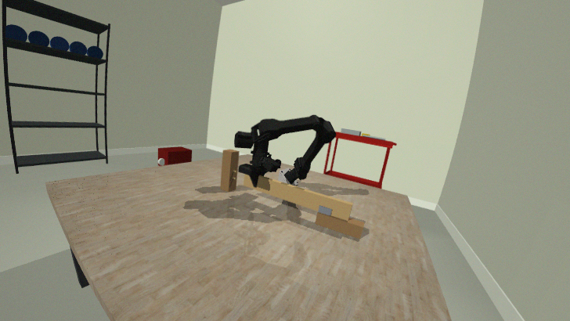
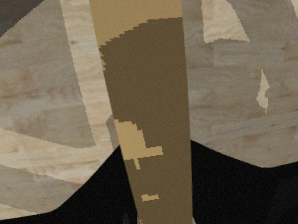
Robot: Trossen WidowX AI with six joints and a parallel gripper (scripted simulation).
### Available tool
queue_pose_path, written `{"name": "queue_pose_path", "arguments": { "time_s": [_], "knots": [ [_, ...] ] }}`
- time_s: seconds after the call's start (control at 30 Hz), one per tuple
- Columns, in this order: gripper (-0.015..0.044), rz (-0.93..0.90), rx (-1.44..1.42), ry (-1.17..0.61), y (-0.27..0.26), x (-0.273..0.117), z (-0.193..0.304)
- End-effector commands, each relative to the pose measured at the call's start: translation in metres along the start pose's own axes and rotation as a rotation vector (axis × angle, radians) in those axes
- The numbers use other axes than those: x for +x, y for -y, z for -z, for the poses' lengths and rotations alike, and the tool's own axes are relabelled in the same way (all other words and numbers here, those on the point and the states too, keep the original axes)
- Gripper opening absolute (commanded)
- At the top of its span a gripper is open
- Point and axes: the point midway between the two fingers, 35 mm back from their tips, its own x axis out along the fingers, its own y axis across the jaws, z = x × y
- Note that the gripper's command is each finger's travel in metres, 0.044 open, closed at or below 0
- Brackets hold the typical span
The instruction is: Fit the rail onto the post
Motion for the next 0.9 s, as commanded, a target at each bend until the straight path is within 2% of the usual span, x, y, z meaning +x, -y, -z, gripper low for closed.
{"name": "queue_pose_path", "arguments": {
  "time_s": [0.0,0.87],
  "knots": [
    [0.0,0.006,0.0,0.0,0.0003,-0.0013,0.0025],
    [0.0,0.006,0.0,-0.001,-0.0003,-0.0008,0.0103]
  ]
}}
